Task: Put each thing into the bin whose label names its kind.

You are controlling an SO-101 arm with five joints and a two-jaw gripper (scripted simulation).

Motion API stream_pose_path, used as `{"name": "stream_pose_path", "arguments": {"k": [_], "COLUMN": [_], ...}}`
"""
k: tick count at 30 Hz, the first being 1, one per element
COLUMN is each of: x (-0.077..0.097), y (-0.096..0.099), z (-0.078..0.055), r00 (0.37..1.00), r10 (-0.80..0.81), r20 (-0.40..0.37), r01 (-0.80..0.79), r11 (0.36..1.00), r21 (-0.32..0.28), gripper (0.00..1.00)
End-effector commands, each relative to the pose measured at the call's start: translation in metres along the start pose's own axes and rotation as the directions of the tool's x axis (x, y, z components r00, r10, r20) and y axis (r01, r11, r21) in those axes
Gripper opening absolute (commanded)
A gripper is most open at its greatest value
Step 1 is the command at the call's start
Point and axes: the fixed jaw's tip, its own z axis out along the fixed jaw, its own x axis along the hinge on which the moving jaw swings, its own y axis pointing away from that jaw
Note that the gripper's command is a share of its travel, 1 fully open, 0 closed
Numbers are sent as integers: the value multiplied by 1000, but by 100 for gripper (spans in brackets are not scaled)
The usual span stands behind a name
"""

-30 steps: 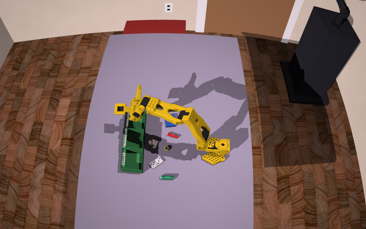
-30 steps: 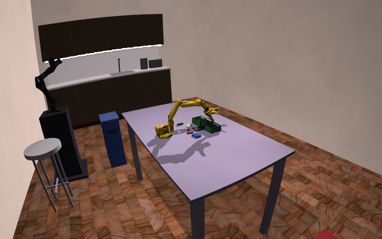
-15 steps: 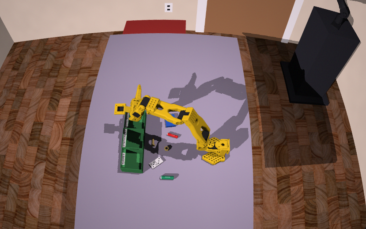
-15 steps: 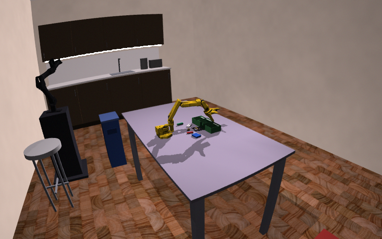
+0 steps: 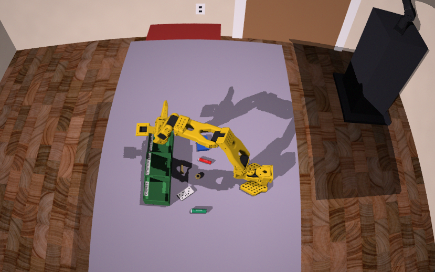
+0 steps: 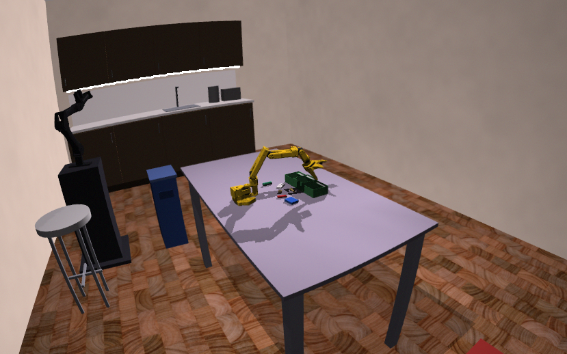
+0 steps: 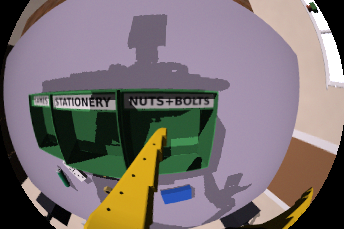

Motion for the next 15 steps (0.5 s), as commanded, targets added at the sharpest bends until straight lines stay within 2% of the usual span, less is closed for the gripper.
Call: {"name": "stream_pose_path", "arguments": {"k": [1,8,15], "x": [-8,-10,-15], "y": [-7,-3,23], "z": [-9,-10,-15], "r00": [999,999,995], "r10": [3,7,36], "r20": [43,51,91], "r01": [-4,-8,-35], "r11": [1000,1000,999], "r21": [22,17,-16], "gripper": [100,100,100]}}
